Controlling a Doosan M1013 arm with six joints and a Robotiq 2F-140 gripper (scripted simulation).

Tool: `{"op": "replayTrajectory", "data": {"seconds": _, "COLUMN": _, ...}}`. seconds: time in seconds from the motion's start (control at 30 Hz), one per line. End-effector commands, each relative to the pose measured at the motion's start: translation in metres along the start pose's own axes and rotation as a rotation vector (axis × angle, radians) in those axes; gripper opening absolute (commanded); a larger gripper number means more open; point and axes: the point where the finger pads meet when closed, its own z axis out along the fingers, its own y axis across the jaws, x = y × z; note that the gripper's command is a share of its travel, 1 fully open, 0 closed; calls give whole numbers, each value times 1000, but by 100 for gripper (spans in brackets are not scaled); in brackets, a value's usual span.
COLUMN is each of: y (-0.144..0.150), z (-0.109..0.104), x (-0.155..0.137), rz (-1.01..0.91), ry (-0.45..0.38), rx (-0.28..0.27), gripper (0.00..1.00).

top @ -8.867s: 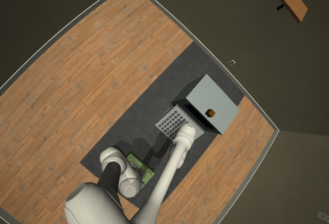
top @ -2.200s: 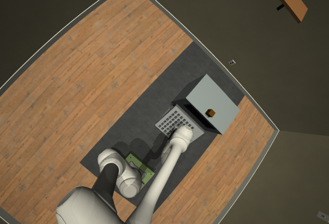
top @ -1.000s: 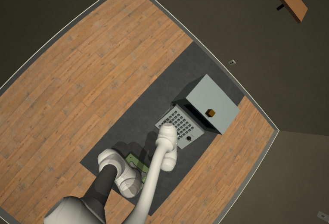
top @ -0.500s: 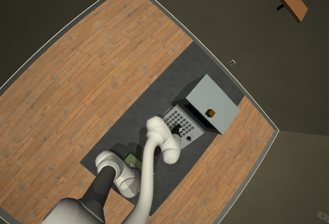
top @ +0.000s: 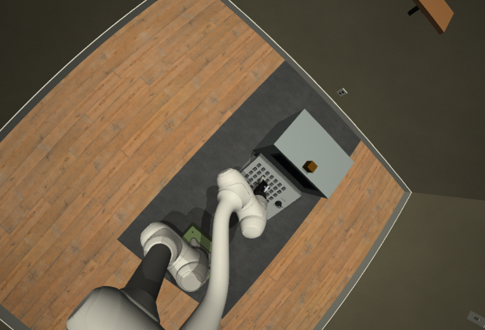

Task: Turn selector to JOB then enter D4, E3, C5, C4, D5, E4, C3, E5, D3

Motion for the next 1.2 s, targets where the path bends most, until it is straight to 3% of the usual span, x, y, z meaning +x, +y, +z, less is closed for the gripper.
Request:
{"op": "replayTrajectory", "data": {"seconds": 0.0, "y": 0, "z": 6, "x": 0, "rz": 0, "ry": 0, "rx": 0, "gripper": 0}}
{"op": "replayTrajectory", "data": {"seconds": 1.17, "y": 0, "z": 10, "x": 0, "rz": 0, "ry": 0, "rx": 0, "gripper": 0}}
